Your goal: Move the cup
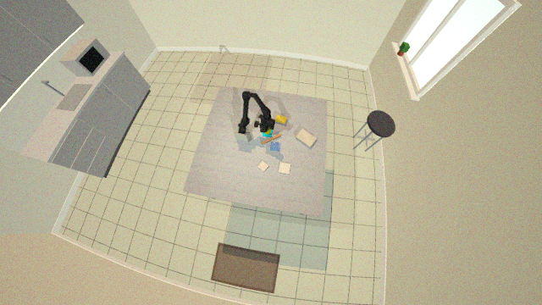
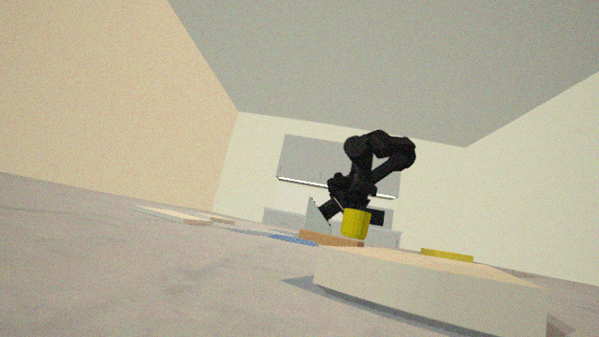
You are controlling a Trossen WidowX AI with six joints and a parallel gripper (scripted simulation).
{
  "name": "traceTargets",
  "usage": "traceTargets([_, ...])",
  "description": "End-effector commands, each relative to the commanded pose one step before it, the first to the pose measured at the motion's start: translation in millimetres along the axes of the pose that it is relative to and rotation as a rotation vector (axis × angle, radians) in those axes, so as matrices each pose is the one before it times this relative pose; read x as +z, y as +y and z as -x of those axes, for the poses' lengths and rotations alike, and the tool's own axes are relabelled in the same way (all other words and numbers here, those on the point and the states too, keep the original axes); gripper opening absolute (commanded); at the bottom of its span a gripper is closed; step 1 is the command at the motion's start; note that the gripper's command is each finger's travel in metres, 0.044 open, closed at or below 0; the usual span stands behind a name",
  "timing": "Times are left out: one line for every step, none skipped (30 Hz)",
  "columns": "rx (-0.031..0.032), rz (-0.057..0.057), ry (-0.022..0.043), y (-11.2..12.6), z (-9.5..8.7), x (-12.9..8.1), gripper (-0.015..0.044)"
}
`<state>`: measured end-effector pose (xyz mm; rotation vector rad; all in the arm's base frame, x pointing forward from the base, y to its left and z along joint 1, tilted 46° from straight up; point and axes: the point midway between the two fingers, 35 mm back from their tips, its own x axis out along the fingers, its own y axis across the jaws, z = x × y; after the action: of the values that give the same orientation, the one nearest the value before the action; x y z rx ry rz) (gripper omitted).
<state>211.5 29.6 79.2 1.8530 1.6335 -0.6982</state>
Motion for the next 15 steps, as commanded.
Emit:
traceTargets([0.00096, -0.0031, 0.00504, -0.66, -4.6, -0.95, 0.0])
traceTargets([0.00001, 0.0, 0.00012, -0.09, -1.12, -0.11, 0.0])
traceTargets([0.00001, 0.0, 0.00014, -0.1, -1.12, -0.11, 0.0])
traceTargets([0.00001, 0.0, 0.00015, -0.1, -1.12, -0.12, 0.0])
traceTargets([0.00001, 0.0, 0.00017, -0.11, -1.11, -0.12, 0.0])
traceTargets([0.00001, 0.0, 0.00019, -0.11, -1.11, -0.12, 0.0])
traceTargets([0.0, 0.0, 0.0002, -0.12, -1.11, -0.13, 0.0])
traceTargets([0.0, 0.0, 0.00022, -0.13, -1.11, -0.13, 0.0])
traceTargets([0.0, 0.0, 0.00023, -0.13, -1.11, -0.13, 0.0])
traceTargets([0.0, 0.0, 0.00025, -0.14, -1.1, -0.13, 0.0])
traceTargets([-0.00001, 0.0, 0.00027, -0.14, -1.1, -0.14, 0.0])
traceTargets([-0.00001, 0.0, 0.00028, -0.15, -1.1, -0.14, 0.0])
traceTargets([-0.00001, 0.0, 0.0003, -0.15, -1.1, -0.14, 0.0])
traceTargets([-0.00002, 0.0, 0.00031, -0.16, -1.09, -0.15, 0.0])
traceTargets([-0.00002, 0.0, 0.00027, -0.14, -0.9, -0.12, 0.0])
